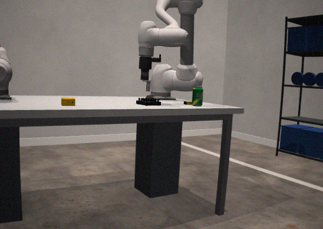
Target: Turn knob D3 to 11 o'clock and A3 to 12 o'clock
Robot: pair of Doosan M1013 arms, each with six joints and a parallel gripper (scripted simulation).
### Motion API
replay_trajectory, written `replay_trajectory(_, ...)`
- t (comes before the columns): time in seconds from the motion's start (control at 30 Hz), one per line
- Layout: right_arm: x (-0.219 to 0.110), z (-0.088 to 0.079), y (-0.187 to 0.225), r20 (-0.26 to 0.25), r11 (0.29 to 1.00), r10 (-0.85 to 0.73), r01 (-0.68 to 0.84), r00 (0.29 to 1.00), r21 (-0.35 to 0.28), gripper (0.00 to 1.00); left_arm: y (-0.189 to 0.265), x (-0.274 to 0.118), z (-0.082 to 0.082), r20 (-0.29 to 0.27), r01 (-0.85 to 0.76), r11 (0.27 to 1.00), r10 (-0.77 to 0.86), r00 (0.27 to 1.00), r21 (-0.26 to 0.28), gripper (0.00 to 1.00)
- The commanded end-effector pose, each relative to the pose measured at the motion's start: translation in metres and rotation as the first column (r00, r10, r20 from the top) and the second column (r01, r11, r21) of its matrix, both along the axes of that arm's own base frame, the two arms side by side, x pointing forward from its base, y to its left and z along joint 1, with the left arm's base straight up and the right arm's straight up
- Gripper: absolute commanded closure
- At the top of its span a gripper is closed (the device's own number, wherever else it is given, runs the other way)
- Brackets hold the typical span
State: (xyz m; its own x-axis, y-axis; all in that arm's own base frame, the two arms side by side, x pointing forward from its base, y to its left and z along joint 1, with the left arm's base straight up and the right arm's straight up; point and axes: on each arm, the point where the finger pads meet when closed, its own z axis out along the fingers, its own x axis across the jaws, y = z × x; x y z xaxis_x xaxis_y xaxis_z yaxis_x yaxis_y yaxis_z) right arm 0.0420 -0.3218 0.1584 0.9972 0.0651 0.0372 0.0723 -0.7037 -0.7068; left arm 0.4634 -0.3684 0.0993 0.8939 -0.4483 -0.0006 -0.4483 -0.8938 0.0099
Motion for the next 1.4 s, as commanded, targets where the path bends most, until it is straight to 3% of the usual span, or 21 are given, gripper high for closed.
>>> replay_trajectory(0.0,0.0,0.0,0.0,0.0,1.0,0.0,0.0,1.0,-0.001,0.0,0.0,0.008,0.002,0.006,-0.114,0.993,0.114,0.993,0.008,0.0)
replay_trajectory(0.3,0.0,0.0,0.0,0.0,1.0,0.0,0.0,1.0,-0.001,0.0,0.001,0.035,0.006,0.005,-0.468,0.884,0.468,0.884,0.007,0.0)
replay_trajectory(0.43,0.0,0.0,0.0,0.0,1.0,0.0,0.0,1.0,-0.001,0.0,0.001,0.037,0.007,0.005,-0.504,0.864,0.504,0.864,0.007,0.0)
replay_trajectory(0.47,0.0,0.0,0.0,0.0,1.0,0.0,0.0,1.0,-0.001,0.0,0.001,0.037,0.007,0.005,-0.504,0.864,0.504,0.864,0.007,0.54)
replay_trajectory(1.37,0.0,0.0,0.0,0.0,1.0,0.0,0.0,1.0,-0.001,0.0,0.001,0.037,0.007,0.005,-0.504,0.864,0.504,0.864,0.007,0.54)
